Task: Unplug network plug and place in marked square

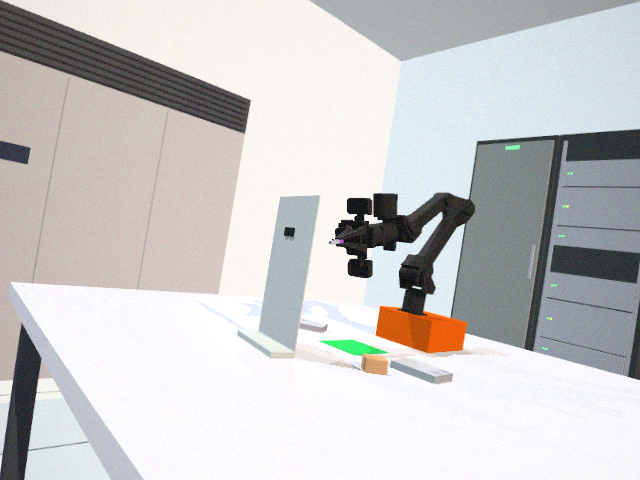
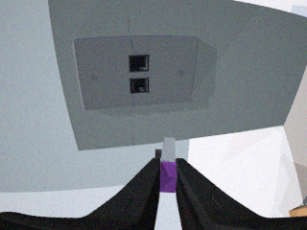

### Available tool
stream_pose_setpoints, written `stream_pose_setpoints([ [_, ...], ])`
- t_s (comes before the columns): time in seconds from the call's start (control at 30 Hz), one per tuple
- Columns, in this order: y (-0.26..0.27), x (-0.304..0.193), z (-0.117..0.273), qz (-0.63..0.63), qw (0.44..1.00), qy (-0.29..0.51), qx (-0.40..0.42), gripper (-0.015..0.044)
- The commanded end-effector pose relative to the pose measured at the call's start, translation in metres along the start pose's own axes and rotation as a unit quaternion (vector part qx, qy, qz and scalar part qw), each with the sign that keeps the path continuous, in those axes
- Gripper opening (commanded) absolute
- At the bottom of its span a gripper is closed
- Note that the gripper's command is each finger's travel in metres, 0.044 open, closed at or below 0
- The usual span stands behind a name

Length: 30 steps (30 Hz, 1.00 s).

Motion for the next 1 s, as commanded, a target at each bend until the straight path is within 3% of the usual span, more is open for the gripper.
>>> stream_pose_setpoints([
  [0.0,-0.015,-0.003,-0.001,-0.006,0.998,-0.004,-0.055,0.0],
  [0.73,-0.085,-0.02,0.021,0.006,0.937,-0.01,-0.349,0.0],
  [0.97,-0.088,-0.02,0.022,0.008,0.934,-0.01,-0.358,0.0],
])
Point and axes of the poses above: the point midway between the two fingers, 35 mm back from their tips, its own z axis back along the fingers, its own y axis across the jaws, x = y × z, the point moved 10 cm from there along z, back along the fingers, and after that the axes turned 1 degree about z, right-handed, at the moved point
